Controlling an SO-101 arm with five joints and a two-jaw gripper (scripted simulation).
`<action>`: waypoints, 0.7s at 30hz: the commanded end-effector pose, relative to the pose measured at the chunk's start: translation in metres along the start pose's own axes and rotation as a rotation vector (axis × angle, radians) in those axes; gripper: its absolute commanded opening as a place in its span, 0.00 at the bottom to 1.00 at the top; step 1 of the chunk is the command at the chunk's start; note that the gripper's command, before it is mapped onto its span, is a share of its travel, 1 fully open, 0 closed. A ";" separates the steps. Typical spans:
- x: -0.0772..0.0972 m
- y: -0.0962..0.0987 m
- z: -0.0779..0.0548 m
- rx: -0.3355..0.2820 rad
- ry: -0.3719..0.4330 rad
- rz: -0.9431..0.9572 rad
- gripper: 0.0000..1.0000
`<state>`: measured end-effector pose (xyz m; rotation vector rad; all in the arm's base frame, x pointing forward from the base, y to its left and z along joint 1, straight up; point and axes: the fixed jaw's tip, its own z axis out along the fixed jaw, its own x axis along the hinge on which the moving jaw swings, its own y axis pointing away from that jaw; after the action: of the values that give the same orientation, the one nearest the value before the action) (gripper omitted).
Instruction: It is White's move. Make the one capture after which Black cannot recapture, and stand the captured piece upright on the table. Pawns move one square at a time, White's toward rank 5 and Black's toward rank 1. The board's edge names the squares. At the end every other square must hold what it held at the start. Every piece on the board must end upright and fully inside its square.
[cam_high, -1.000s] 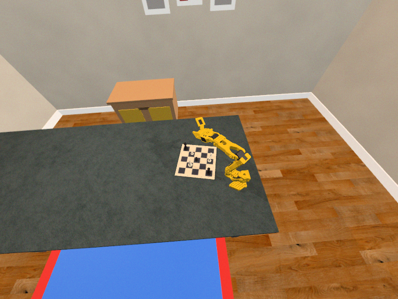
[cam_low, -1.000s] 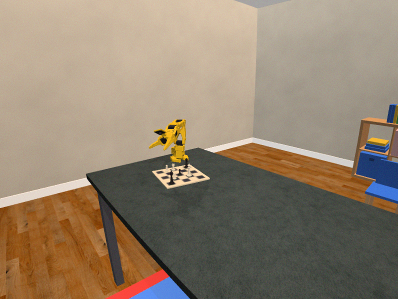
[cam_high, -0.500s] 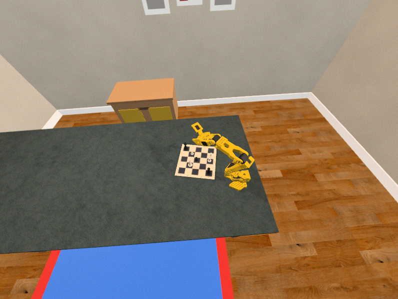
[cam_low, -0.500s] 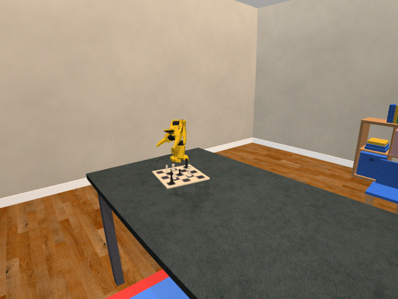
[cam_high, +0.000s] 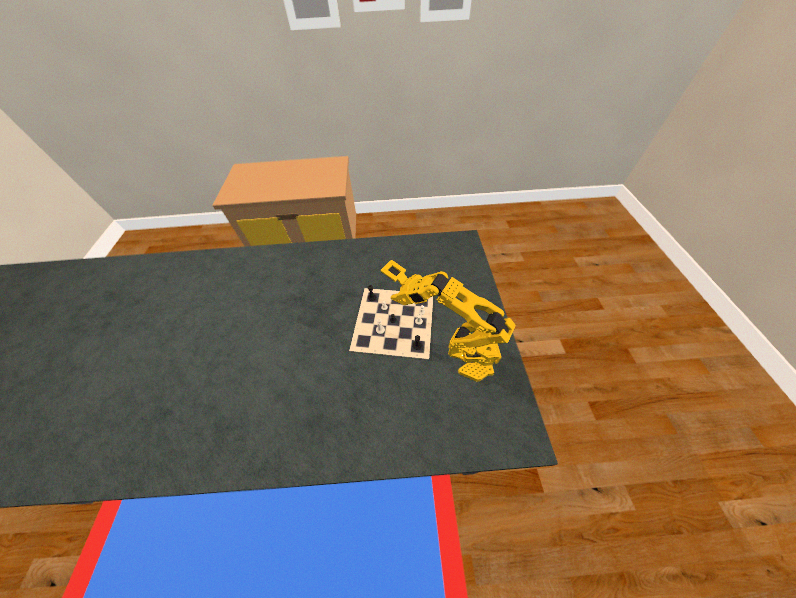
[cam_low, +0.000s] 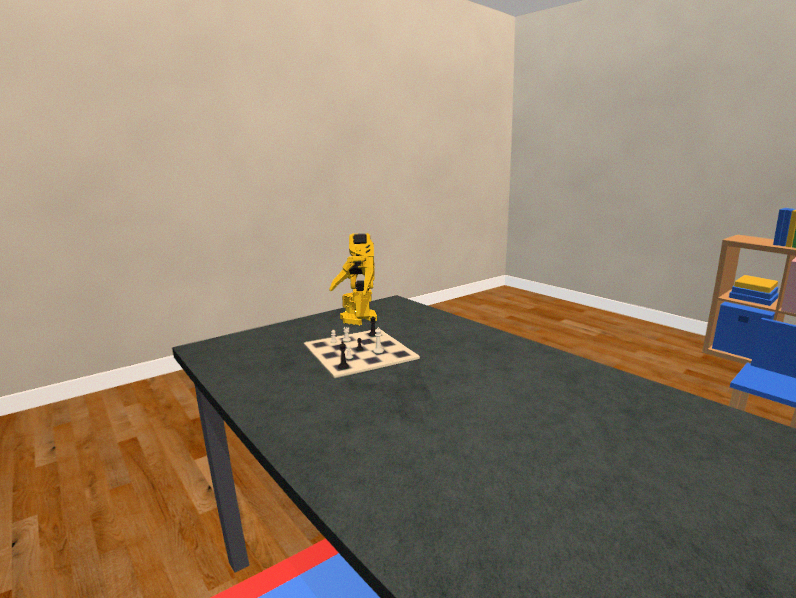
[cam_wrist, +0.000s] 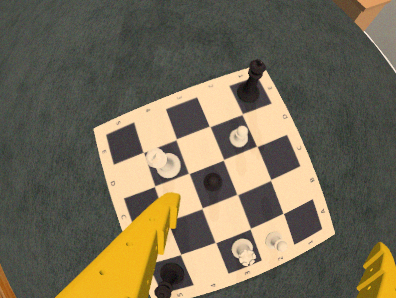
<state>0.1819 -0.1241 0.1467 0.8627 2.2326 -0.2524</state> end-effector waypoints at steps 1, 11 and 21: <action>0.009 0.008 -0.013 -0.028 0.039 -0.065 0.50; 0.038 0.019 -0.033 -0.077 0.153 -0.204 0.44; 0.057 0.022 -0.046 -0.106 0.220 -0.289 0.40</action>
<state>0.1439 -0.0641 0.1393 0.5719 2.5467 -0.1787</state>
